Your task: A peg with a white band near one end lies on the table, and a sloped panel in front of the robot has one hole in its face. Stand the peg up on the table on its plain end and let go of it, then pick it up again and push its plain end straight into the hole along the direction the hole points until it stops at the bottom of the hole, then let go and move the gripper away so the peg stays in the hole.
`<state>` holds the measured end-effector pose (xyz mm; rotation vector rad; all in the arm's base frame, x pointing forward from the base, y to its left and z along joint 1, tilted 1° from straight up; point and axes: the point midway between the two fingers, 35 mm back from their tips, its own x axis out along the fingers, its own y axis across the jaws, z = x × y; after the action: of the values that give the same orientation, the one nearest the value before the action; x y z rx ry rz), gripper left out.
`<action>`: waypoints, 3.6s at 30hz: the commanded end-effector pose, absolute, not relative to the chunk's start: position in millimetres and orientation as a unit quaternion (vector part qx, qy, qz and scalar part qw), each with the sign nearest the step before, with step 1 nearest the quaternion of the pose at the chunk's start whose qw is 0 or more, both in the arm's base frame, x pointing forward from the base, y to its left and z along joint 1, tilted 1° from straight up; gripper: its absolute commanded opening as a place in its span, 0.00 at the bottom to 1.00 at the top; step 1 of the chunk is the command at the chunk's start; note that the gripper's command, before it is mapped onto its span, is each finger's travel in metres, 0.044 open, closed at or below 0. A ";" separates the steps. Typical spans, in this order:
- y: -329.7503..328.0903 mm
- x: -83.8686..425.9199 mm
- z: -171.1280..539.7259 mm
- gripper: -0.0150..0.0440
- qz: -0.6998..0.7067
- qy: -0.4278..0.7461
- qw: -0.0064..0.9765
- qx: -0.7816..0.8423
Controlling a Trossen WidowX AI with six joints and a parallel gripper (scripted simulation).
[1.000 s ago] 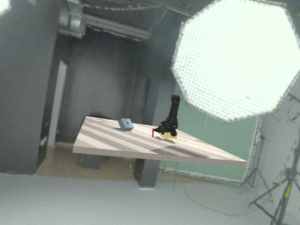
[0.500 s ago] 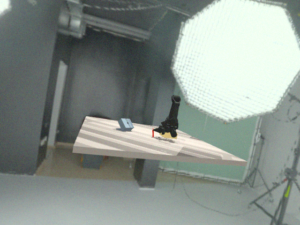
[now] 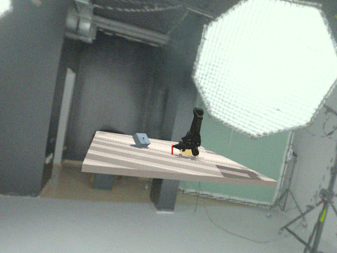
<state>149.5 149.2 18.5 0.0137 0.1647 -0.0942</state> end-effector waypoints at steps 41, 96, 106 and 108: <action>147.2 141.6 17.0 0.47 -0.035 0.065 0.997 0.004; 164.0 139.5 75.8 1.00 -0.031 0.068 0.997 -0.009; 146.9 138.6 178.1 1.00 -0.025 0.071 0.997 -0.031; 146.9 138.6 178.1 1.00 -0.025 0.071 0.997 -0.031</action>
<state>138.8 151.4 168.4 -0.0449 0.1387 -0.0489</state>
